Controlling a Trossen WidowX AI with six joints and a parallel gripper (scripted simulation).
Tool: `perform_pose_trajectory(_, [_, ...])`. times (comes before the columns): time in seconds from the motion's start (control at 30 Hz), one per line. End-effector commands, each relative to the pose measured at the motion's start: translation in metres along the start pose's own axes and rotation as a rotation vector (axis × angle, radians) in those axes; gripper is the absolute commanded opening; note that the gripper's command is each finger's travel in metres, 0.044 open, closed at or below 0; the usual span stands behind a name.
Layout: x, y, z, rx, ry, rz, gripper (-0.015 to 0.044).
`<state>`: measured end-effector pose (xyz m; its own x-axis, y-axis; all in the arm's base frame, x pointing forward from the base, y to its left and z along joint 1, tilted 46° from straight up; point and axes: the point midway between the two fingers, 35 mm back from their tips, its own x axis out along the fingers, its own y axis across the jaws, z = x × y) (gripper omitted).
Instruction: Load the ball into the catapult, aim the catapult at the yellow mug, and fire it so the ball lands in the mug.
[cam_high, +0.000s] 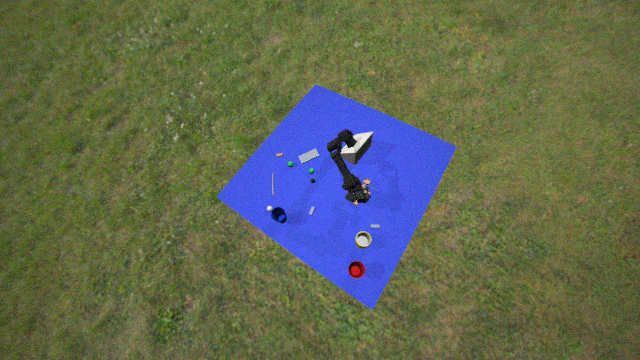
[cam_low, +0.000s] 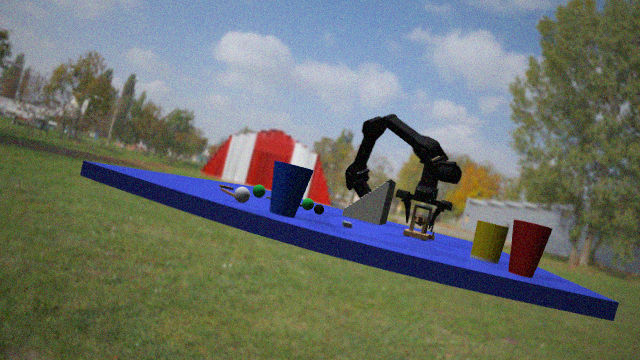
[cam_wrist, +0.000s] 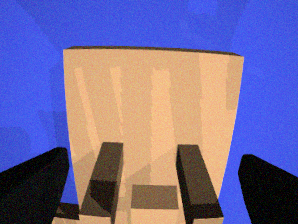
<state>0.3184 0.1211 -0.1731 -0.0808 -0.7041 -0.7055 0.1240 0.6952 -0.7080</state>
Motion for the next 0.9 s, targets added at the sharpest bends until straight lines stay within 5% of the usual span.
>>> perform_pose_trajectory(0.0, [-0.032, 0.004, 0.002, 0.006, -0.004, 0.010, 0.0440])
perform_pose_trajectory(0.2, [-0.097, 0.001, -0.002, 0.004, -0.002, 0.010, 0.0440])
perform_pose_trajectory(0.87, [-0.045, 0.001, -0.001, -0.007, -0.014, 0.012, 0.0440])
